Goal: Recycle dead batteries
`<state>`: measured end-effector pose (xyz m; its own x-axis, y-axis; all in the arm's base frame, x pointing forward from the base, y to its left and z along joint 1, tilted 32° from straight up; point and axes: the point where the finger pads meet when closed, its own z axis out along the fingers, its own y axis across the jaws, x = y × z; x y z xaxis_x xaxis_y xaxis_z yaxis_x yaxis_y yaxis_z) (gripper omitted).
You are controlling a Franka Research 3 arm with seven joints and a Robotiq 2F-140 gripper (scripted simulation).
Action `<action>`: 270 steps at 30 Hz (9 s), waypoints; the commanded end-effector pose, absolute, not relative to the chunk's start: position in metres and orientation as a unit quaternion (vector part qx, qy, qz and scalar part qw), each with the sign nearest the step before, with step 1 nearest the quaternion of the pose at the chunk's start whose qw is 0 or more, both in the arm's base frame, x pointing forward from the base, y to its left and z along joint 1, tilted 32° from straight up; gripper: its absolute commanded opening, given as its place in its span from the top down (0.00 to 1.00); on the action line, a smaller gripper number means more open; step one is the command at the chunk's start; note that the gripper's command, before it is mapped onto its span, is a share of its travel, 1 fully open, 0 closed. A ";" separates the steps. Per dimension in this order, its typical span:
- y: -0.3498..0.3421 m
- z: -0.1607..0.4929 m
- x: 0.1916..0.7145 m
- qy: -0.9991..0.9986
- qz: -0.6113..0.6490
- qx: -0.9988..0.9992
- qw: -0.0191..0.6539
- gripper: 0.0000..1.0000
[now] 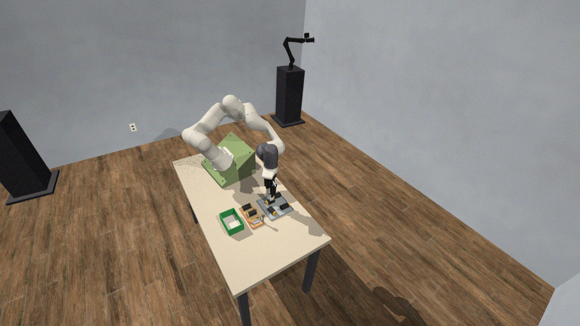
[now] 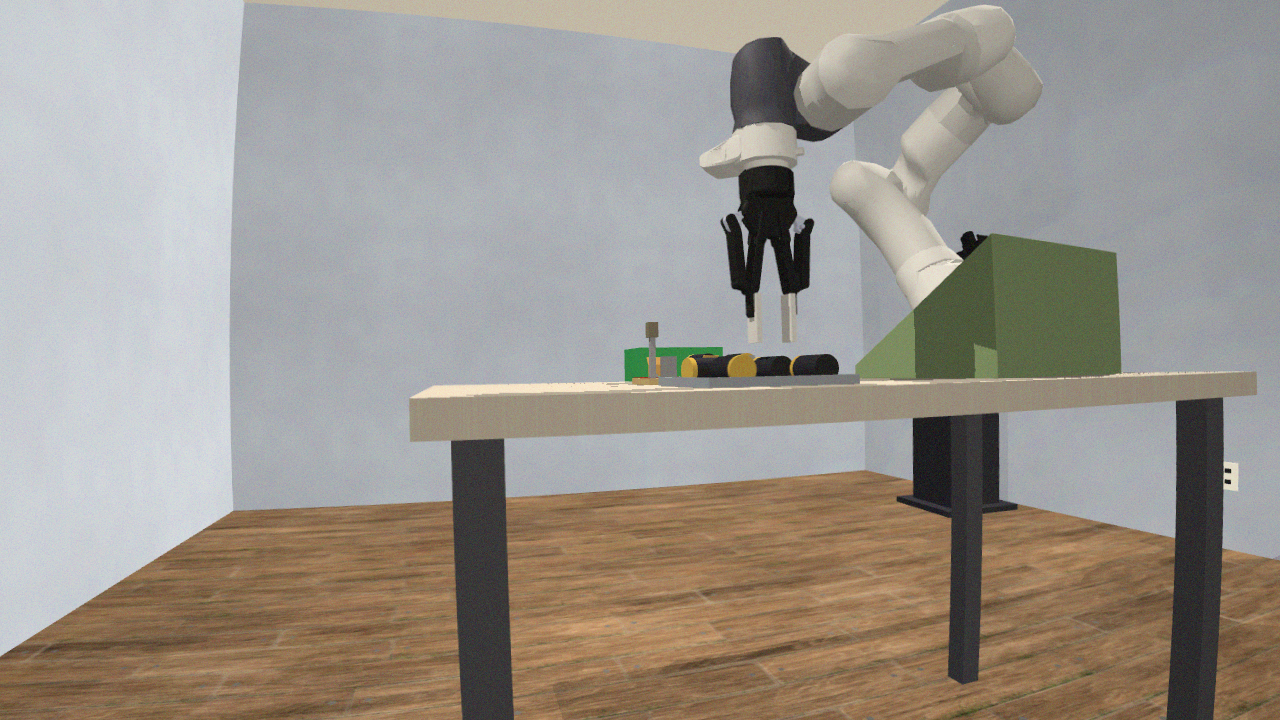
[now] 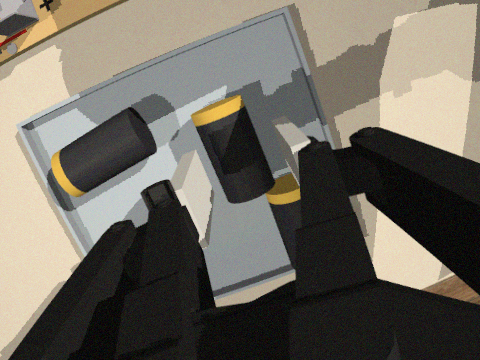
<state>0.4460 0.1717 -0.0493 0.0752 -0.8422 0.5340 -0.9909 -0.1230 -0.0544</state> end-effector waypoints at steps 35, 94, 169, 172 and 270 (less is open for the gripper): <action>0.175 -0.049 0.450 -0.635 0.227 0.721 0.160 0.71; 0.155 -0.082 0.455 -0.635 0.227 0.721 0.160 0.71; 0.204 -0.002 0.444 -0.635 0.227 0.721 0.160 0.84; 0.212 0.011 0.442 -0.635 0.227 0.721 0.160 0.84; 0.208 0.014 0.445 0.709 -0.156 0.648 0.230 0.84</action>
<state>0.4422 0.2094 0.0108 -0.0288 0.8499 -0.5261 0.9921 0.0887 0.0889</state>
